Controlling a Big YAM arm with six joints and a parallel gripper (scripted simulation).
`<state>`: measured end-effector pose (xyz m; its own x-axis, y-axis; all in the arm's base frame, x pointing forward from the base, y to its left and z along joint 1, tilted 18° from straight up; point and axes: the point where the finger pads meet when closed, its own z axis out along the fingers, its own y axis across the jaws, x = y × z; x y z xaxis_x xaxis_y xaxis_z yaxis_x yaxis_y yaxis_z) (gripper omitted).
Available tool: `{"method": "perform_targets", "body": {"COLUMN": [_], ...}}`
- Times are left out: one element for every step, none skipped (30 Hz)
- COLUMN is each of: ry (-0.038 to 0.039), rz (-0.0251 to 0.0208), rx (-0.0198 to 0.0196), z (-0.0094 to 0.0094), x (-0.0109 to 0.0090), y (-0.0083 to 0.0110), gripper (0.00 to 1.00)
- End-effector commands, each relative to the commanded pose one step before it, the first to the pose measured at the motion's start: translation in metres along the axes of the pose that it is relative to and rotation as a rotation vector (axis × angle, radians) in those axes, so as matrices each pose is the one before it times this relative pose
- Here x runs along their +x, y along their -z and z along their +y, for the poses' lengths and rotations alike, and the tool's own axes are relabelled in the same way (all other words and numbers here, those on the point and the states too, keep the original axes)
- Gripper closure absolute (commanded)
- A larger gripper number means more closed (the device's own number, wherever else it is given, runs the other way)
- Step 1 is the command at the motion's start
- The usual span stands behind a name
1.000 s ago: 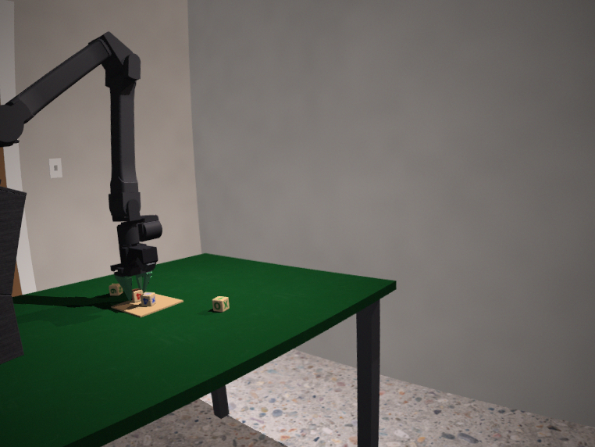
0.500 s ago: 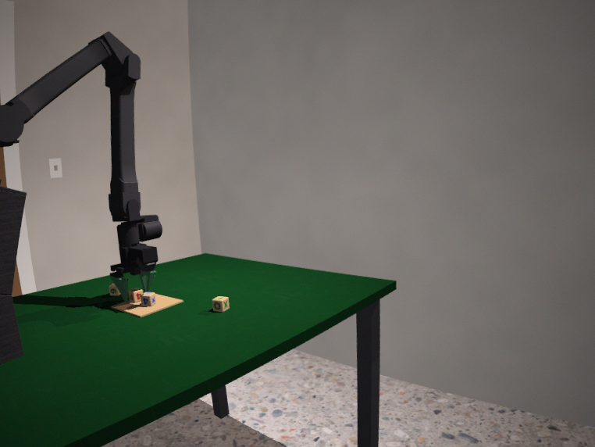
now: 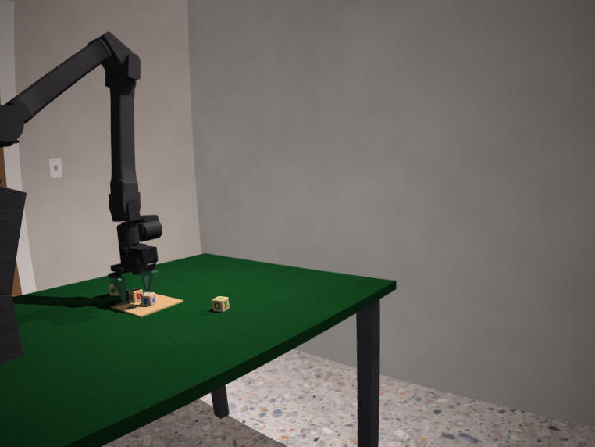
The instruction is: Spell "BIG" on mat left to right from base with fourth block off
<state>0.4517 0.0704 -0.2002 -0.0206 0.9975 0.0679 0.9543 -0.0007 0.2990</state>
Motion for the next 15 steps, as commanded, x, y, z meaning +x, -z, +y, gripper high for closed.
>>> {"method": "perform_targets", "body": {"ry": [-0.0014, -0.00002, -0.00003, -0.00004, -0.00008, -0.00011, -0.00013, 0.00014, 0.00017, 0.00016, -0.00017, -0.00014, -0.00023, 0.0, 0.0], "rz": [-0.00586, -0.00012, -0.00017, -0.00023, -0.00044, -0.0006, -0.0007, 0.00082, 0.00094, 0.00116, -0.0002, -0.00005, -0.00005, 0.0, 0.0], "rx": [-0.00207, 0.00085, 0.00121, 0.00163, 0.00315, 0.00431, 0.00504, -0.00639, -0.00733, -0.00911, 0.00109, -0.00009, -0.0001, 0.0, 0.0], "z": [0.00085, -0.0002, -0.00029, -0.00039, -0.00118, -0.00172, -0.002, 0.00311, 0.00352, 0.00342, -0.00069, 0.00005, 0.00005, 0.0, 0.0], "x": [-0.00454, -0.00004, -0.00006, -0.00009, -0.0002, -0.00028, -0.00033, 0.00044, 0.00049, 0.00045, -0.00019, -0.00011, -0.00012, 0.0, 0.0], "y": [-0.00585, 0.00015, 0.00022, 0.00029, 0.0004, 0.0005, 0.00063, 0.00459, 0.00525, 0.00473, 0.00091, 0.00097, 0.00106, 0.0, 0.0], "gripper": [0.21, 0.21, 0.21, 0.21, 0.21, 0.21, 0.21, 0.21, 0.21, 0.21, 0.21, 0.21, 0.21, 0.21, 0.21]}}
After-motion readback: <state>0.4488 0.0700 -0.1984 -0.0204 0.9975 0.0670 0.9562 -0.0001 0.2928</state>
